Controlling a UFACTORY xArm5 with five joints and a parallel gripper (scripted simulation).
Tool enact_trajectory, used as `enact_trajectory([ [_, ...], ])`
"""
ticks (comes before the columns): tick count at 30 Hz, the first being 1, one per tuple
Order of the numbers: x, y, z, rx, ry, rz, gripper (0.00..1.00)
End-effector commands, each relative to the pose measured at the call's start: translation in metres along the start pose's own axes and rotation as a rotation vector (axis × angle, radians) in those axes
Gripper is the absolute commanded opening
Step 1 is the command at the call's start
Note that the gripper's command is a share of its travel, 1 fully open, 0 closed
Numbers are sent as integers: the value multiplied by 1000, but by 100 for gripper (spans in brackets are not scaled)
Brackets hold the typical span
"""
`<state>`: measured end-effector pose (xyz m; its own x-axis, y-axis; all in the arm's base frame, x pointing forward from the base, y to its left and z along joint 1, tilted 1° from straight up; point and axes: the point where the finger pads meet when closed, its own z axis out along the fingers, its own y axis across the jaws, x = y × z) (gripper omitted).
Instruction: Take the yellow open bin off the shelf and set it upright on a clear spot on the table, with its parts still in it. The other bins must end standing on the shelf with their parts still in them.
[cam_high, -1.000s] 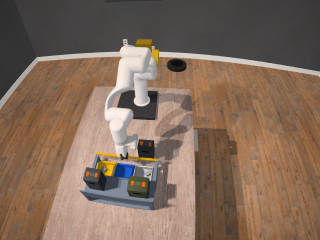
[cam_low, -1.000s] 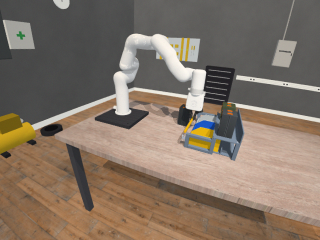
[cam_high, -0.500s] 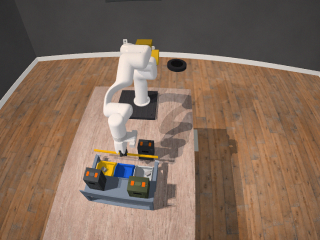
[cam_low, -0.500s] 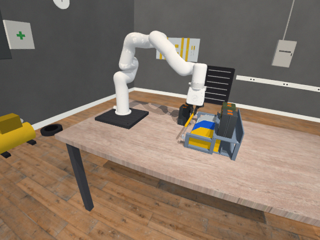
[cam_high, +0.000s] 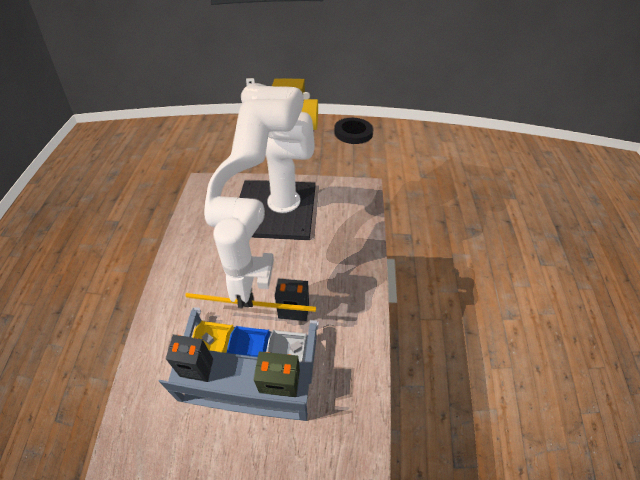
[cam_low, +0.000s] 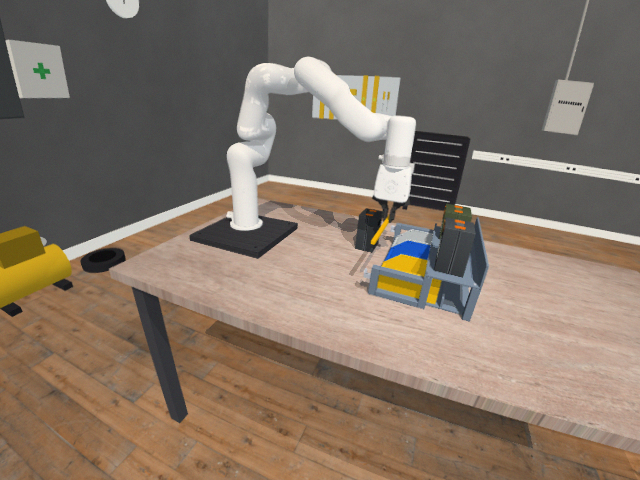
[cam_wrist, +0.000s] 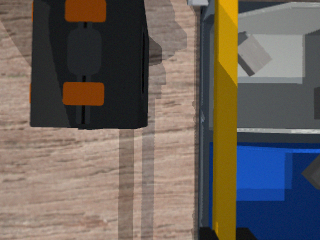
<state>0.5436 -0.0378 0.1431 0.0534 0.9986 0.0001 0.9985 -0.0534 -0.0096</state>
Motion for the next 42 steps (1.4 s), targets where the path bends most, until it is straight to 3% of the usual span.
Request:
enact_trajectory([
  [1,0,1,-2,-3,1,0,0],
  [14,0,1,-2,-3,1,0,0],
  [42,0,-60,-2,-3,1,0,0],
])
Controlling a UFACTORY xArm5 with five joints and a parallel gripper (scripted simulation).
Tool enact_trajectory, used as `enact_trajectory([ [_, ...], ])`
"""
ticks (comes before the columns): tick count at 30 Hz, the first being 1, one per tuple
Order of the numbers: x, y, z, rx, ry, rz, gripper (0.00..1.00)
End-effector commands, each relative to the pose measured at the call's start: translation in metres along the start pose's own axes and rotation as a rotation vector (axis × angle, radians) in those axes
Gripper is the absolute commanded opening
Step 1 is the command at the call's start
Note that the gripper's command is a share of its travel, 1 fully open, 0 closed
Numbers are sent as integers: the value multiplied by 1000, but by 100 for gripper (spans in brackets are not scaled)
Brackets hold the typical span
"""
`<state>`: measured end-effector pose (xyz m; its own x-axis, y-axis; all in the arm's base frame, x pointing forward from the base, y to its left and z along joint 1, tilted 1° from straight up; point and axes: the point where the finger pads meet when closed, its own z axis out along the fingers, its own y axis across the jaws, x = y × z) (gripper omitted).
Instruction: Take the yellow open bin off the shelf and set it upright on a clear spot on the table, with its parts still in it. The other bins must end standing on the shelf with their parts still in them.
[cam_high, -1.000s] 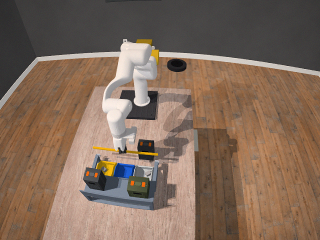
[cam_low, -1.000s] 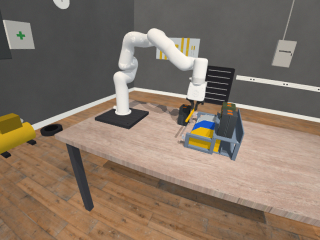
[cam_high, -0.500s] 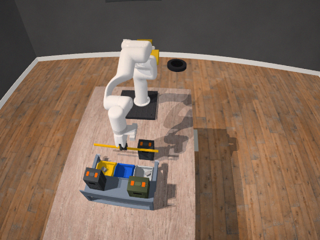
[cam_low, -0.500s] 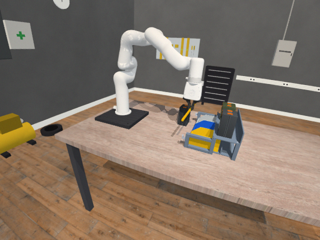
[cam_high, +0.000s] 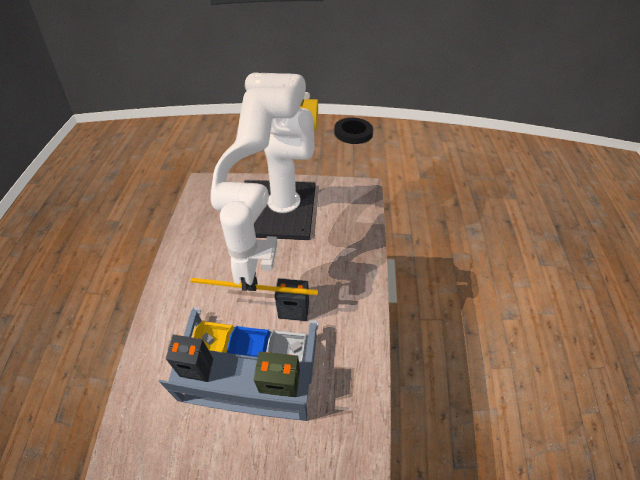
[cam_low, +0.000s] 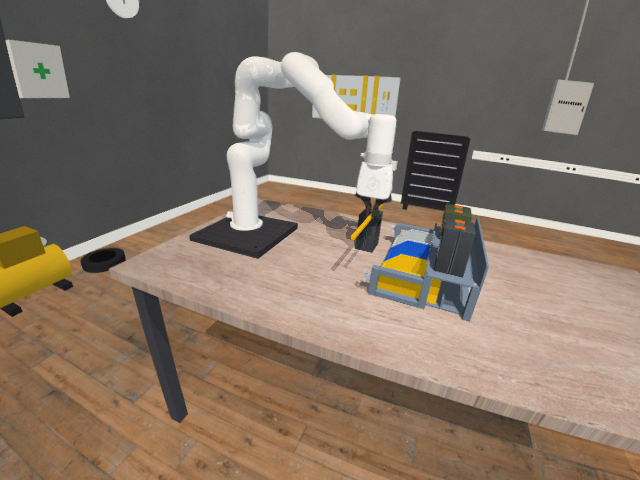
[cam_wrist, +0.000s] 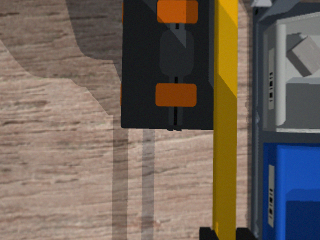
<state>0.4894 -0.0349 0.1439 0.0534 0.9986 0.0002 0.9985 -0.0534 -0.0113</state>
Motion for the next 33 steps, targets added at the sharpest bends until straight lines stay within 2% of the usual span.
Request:
enact_trajectory([
  [1,0,-8,-2,-5,1,0,0],
  [33,0,-74,-2,-5,1,0,0],
])
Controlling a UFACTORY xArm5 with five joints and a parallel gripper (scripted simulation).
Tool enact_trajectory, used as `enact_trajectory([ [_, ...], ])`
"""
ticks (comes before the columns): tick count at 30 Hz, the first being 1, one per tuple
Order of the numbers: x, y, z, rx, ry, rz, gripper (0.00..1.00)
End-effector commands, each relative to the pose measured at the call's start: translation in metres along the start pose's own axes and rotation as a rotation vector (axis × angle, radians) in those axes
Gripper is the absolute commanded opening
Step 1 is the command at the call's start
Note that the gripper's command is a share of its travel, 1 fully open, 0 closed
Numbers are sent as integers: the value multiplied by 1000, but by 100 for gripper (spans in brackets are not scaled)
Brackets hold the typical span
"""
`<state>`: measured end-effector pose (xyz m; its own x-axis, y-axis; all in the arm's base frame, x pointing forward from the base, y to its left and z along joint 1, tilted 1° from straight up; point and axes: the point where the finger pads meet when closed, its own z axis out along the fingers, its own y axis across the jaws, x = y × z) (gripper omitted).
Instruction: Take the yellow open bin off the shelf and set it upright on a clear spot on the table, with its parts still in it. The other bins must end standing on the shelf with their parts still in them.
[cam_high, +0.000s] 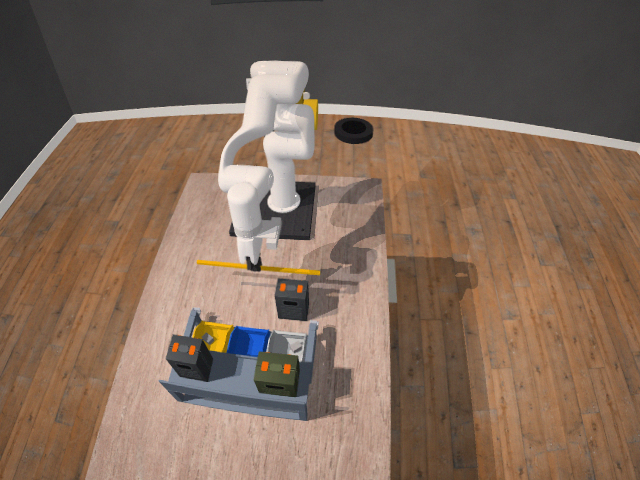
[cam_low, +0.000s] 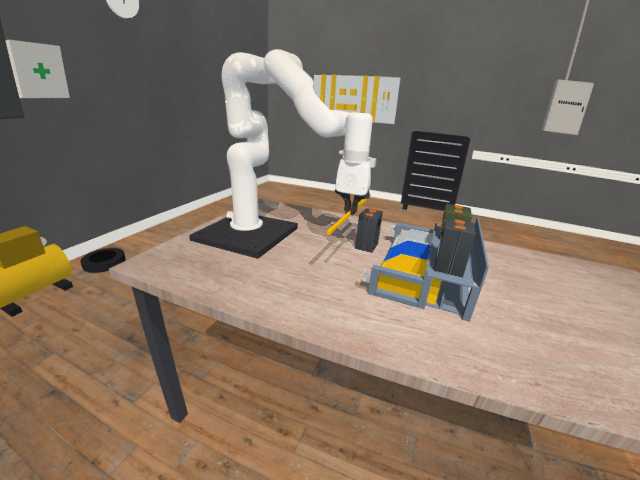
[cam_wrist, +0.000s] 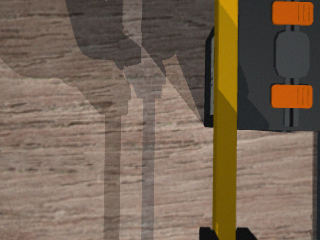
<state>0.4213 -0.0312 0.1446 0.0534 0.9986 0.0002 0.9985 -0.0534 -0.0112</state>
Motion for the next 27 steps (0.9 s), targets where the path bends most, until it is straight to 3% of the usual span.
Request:
enact_trajectory([
  [1,0,-8,-2,-5,1,0,0],
  [27,0,-62,-1,-4,1,0,0],
])
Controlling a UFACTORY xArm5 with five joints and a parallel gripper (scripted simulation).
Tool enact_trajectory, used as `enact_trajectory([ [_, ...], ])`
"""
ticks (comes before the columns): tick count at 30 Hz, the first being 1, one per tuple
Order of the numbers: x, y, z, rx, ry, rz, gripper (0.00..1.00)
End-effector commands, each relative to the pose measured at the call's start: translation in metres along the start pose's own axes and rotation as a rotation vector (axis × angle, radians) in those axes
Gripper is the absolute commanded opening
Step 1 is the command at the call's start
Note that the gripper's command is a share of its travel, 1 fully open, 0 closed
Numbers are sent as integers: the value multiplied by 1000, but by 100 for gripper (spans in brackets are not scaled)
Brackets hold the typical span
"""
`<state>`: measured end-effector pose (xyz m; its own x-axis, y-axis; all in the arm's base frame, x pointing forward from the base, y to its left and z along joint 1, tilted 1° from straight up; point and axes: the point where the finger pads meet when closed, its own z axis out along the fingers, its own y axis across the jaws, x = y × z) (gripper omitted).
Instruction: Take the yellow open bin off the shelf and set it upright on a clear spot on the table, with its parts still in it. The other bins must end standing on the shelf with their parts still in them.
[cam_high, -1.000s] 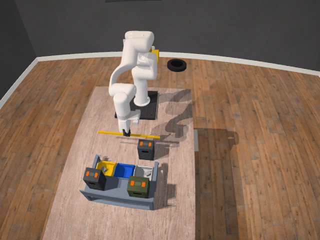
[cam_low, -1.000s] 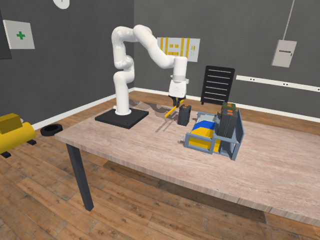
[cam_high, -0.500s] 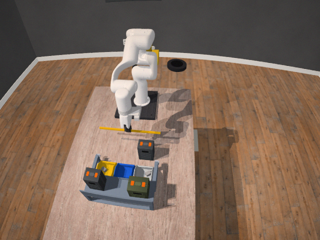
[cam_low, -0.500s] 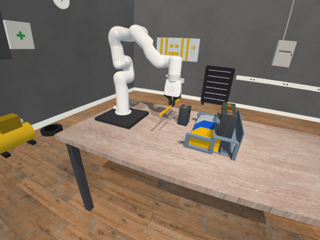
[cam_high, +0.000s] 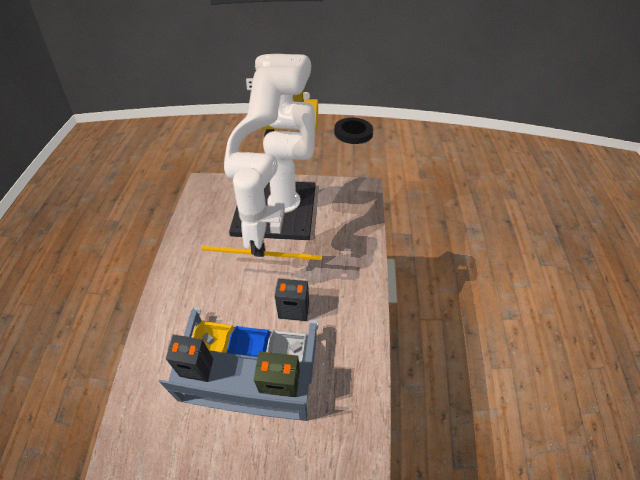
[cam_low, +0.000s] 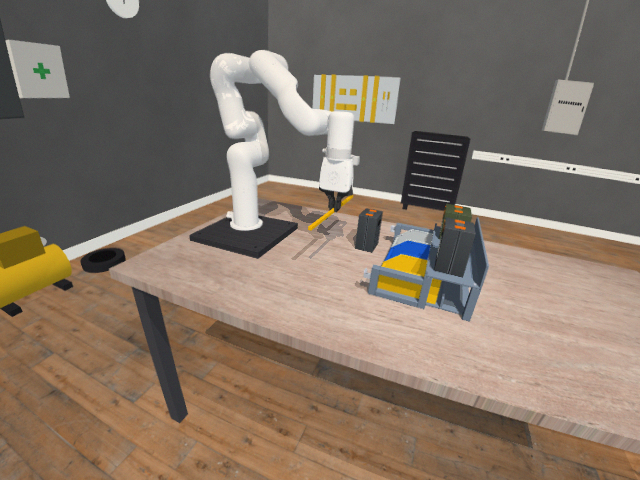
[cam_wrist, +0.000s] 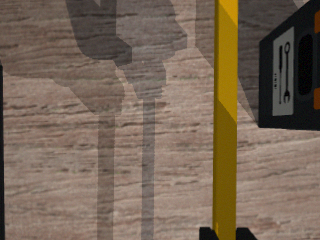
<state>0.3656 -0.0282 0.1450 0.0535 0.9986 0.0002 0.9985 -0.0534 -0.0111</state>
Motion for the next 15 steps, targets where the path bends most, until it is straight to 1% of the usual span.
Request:
enact_trajectory([
  [1,0,-8,-2,-4,1,0,0],
  [15,0,-37,-2,-4,1,0,0],
])
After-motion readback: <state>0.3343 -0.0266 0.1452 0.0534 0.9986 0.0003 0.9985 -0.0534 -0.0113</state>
